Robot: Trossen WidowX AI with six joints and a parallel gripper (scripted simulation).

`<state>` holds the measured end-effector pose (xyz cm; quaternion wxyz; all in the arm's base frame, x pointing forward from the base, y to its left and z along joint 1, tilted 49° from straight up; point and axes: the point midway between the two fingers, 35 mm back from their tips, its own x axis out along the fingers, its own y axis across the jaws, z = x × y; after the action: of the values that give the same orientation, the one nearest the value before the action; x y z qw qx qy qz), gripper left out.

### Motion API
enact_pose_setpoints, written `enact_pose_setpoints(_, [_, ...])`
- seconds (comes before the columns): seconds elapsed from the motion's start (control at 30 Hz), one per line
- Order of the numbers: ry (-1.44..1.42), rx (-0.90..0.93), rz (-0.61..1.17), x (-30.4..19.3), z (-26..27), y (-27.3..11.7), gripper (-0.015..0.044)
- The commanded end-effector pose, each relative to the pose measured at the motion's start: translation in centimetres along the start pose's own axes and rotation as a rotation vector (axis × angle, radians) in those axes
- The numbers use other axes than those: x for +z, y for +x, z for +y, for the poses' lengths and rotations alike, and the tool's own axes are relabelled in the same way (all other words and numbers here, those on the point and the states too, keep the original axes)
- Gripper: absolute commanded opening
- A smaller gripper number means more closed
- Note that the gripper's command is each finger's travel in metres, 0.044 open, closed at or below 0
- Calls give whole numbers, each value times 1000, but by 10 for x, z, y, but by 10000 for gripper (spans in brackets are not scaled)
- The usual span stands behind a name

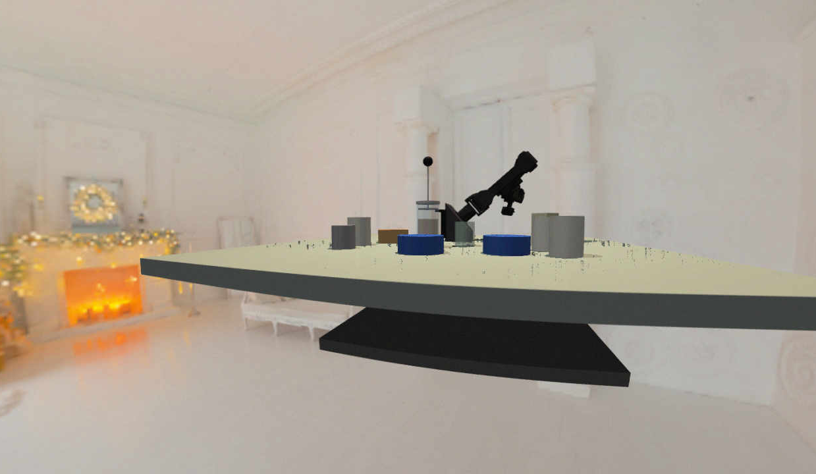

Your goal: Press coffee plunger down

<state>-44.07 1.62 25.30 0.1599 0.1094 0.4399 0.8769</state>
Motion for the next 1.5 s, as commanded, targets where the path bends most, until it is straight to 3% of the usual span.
enact_pose_setpoints(0.0, [-4, 3, 6, -2, 1, -1, 426])
enact_pose_setpoints(0.27, [-81, 99, 197, -58, 34, -26, 440])
enact_pose_setpoints(0.6, [-286, 344, 601, -171, 90, -119, 440])
enact_pose_setpoints(0.8, [-385, 519, 859, -227, 113, -200, 440])
enact_pose_setpoints(1.1, [-530, 820, 1184, -272, 130, -332, 440])
enact_pose_setpoints(1.47, [-723, 1269, 1604, -274, 107, -522, 440])
